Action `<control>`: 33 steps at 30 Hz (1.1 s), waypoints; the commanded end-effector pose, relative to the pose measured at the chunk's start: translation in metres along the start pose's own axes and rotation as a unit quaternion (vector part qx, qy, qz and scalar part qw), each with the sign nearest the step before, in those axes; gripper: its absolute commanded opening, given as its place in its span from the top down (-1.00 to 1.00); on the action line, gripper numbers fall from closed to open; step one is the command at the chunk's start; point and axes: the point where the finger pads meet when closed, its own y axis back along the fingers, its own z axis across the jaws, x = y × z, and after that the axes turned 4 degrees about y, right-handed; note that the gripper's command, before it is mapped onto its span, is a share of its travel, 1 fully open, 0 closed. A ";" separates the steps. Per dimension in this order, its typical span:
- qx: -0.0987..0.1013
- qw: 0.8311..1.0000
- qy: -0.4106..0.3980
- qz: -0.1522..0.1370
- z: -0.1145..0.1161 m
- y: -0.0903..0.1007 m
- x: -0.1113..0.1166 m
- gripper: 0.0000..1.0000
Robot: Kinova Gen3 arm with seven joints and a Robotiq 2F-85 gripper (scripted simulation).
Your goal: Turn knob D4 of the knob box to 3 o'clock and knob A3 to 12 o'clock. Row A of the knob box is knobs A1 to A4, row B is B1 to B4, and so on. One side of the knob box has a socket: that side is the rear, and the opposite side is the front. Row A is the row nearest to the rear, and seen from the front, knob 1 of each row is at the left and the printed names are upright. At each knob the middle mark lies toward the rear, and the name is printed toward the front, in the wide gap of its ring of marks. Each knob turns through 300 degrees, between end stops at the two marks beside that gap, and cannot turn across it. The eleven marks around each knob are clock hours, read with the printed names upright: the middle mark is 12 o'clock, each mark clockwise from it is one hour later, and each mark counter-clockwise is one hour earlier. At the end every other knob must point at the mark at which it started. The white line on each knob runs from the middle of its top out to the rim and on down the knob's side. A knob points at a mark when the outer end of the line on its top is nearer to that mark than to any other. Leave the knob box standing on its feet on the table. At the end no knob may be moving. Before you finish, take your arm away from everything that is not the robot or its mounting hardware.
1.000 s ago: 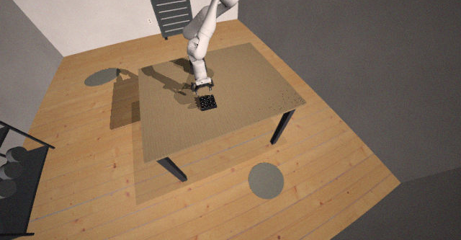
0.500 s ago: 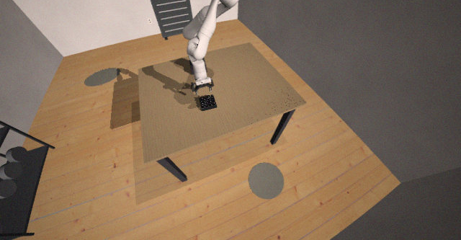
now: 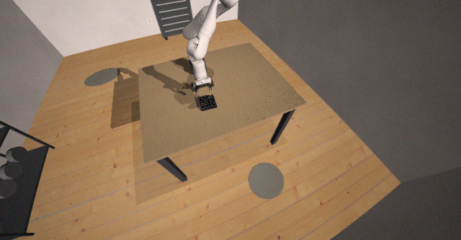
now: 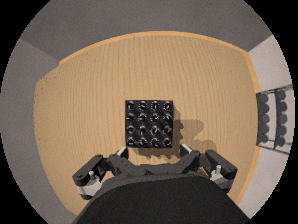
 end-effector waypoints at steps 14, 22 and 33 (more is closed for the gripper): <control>-0.004 1.000 -0.008 0.003 0.003 0.000 0.001 -1.00; -0.004 1.000 -0.008 0.002 0.003 0.000 -0.004 -1.00; -0.004 1.000 -0.008 0.002 0.001 0.000 -0.017 -1.00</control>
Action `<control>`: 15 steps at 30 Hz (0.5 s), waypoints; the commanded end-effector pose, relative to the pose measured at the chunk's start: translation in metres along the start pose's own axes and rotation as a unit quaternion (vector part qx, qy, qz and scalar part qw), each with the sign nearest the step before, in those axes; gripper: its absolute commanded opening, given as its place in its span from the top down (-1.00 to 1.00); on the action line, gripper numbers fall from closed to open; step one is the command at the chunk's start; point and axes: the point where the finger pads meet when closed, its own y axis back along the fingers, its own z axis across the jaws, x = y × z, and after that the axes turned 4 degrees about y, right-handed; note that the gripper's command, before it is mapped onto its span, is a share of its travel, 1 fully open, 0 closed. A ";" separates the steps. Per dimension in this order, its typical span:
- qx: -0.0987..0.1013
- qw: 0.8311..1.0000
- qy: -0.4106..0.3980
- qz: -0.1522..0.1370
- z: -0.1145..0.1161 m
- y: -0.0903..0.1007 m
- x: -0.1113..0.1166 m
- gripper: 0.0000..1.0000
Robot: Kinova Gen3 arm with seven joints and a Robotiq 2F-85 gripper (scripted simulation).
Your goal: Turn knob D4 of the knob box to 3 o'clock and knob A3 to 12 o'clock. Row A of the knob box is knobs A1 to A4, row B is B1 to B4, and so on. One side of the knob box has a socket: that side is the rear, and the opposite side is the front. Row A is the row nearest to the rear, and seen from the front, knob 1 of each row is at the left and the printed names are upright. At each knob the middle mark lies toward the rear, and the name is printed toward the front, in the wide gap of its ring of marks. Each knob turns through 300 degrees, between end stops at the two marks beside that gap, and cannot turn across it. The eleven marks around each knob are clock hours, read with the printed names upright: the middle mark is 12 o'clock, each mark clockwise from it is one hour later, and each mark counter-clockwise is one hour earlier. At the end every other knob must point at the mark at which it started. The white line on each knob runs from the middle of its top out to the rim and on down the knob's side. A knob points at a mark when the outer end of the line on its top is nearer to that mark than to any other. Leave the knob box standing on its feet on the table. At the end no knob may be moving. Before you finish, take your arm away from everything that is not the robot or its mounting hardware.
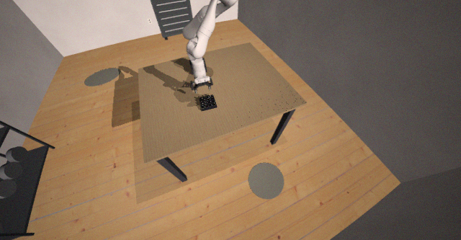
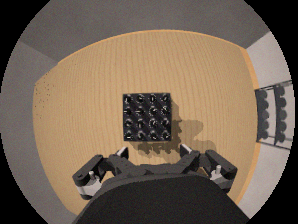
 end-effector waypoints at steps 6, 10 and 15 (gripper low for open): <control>-0.001 1.000 0.003 0.004 -0.001 0.001 -0.014 -1.00; -0.001 1.000 0.004 0.004 -0.002 0.001 -0.022 -1.00; -0.001 1.000 0.004 0.004 -0.003 0.001 -0.029 -1.00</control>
